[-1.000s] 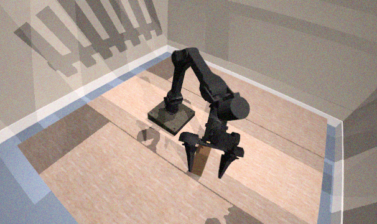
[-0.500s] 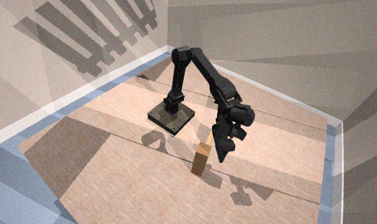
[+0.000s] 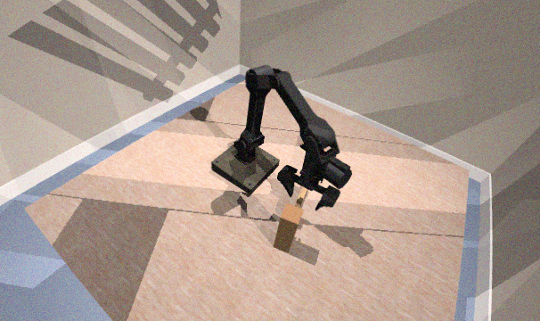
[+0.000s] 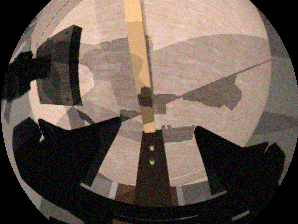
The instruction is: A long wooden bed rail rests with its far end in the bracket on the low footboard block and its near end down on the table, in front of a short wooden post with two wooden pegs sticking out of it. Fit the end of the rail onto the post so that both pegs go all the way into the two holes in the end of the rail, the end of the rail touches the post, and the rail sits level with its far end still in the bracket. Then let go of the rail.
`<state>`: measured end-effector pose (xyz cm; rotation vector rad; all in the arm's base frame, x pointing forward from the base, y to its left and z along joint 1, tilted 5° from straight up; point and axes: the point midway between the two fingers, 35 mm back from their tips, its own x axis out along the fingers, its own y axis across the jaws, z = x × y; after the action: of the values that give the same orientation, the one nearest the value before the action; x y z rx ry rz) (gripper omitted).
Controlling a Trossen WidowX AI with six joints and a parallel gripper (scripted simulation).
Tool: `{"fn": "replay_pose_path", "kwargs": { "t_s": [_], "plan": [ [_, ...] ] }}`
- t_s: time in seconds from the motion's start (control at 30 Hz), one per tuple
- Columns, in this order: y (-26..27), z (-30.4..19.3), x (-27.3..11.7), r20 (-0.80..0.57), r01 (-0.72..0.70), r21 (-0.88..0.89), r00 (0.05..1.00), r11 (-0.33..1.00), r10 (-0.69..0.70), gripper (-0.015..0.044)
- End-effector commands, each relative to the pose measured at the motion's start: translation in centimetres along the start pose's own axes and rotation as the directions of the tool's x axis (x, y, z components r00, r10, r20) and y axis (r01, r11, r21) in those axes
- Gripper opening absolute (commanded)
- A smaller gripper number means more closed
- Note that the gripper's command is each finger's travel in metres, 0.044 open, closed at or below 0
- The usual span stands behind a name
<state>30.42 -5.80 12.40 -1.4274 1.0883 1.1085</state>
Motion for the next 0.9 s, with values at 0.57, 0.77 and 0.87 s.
{"fn": "replay_pose_path", "kwargs": {
  "t_s": [0.57,0.77,0.87],
  "plan": [
    [1.8,1.7,2.1,0.073,-0.054,-0.187,0.995,0.981,0.068,0.044],
    [1.8,1.8,3.0,0.073,-0.052,-0.19,0.995,0.98,0.067,0.044],
    [1.8,1.8,3.5,0.073,-0.052,-0.191,0.995,0.98,0.067,0.044]
  ]
}}
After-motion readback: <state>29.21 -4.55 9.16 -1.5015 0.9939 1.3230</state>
